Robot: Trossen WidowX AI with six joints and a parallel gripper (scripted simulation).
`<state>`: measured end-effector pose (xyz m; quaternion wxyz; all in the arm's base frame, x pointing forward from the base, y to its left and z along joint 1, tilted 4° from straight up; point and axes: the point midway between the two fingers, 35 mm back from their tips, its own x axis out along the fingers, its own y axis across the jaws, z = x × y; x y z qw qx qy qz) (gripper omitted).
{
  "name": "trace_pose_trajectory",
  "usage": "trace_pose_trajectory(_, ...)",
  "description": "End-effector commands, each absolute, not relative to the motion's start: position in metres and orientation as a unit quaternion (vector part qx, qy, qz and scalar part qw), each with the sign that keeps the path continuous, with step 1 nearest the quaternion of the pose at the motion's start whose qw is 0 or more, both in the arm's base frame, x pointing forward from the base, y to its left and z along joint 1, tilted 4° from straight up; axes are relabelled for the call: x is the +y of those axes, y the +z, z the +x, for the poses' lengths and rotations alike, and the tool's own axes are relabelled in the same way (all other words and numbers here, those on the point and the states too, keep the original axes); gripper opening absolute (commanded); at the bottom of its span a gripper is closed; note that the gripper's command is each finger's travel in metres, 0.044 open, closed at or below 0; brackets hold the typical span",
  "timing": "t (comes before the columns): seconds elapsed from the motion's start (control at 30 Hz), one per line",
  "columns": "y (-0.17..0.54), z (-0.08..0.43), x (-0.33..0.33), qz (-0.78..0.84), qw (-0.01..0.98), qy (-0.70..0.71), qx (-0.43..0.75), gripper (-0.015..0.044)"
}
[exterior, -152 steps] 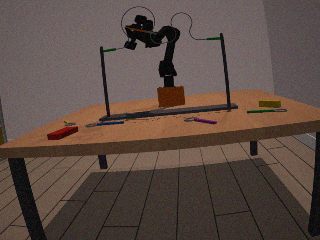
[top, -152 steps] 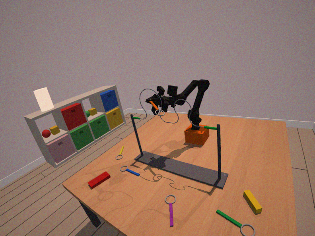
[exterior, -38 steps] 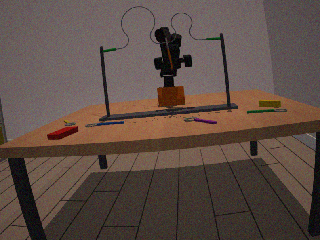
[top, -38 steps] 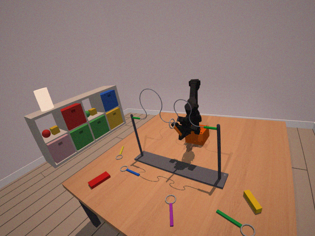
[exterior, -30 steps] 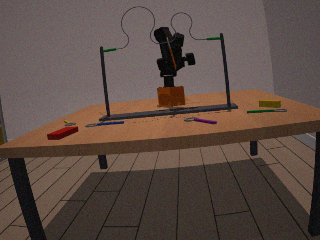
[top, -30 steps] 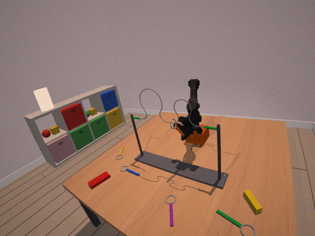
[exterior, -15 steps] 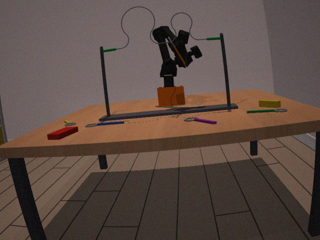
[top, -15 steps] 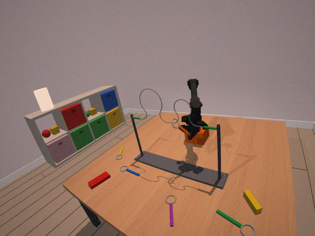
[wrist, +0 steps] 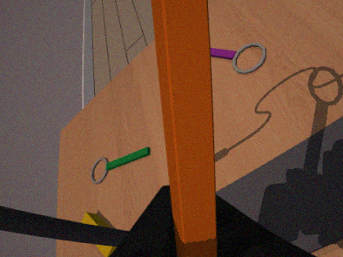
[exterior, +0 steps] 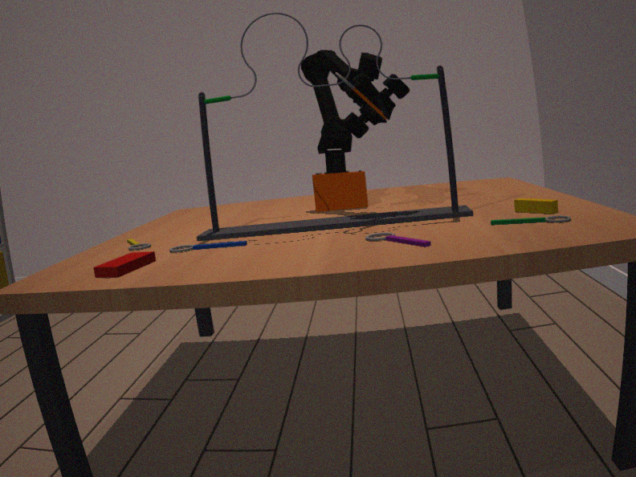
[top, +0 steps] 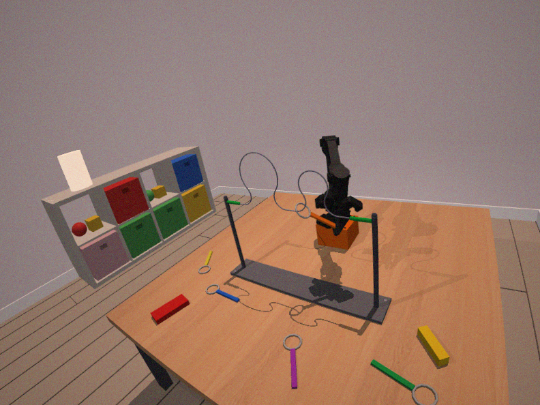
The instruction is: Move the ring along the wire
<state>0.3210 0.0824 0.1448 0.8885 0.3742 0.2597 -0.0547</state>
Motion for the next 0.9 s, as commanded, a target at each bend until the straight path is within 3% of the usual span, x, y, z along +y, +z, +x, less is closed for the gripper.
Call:
trace_pose_trajectory(0.0, 0.158, 0.325, 0.092, 0.412, 0.875, -0.039, 0.249, -0.0150)
trace_pose_trajectory(0.87, 0.218, 0.333, 0.122, 0.592, 0.778, 0.023, 0.209, -0.0150)
